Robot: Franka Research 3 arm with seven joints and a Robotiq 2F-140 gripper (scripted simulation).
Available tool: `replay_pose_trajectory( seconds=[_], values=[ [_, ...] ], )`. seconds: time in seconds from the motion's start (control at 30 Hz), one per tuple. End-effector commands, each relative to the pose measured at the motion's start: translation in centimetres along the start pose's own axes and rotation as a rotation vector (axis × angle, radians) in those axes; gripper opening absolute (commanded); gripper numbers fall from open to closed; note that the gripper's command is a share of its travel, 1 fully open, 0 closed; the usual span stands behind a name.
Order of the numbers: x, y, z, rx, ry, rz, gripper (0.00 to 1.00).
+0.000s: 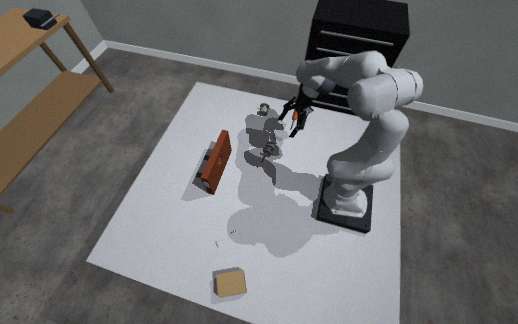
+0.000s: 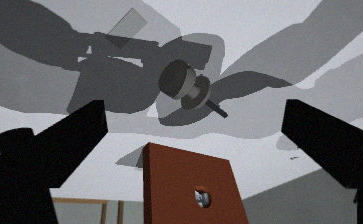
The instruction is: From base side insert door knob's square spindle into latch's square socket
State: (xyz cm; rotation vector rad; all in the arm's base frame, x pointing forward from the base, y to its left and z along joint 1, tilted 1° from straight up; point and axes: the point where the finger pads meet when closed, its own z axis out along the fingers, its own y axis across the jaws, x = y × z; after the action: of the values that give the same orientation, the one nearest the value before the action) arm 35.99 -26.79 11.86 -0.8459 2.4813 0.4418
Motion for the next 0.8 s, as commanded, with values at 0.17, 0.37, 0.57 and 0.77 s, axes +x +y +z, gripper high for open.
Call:
replay_pose_trajectory(
  seconds=[0.17,0.37,0.57,0.77],
  values=[
    [0.7,-0.2,-0.2,0.01,0.019,-0.021,1.0],
    [-0.6,0.2,0.8,-0.02,0.132,-0.185,1.0],
    [-0.6,0.2,0.8,-0.02,0.132,-0.185,1.0],
    [-1.8,0.4,1.6,-0.046,0.234,-0.339,1.0]
  ],
)
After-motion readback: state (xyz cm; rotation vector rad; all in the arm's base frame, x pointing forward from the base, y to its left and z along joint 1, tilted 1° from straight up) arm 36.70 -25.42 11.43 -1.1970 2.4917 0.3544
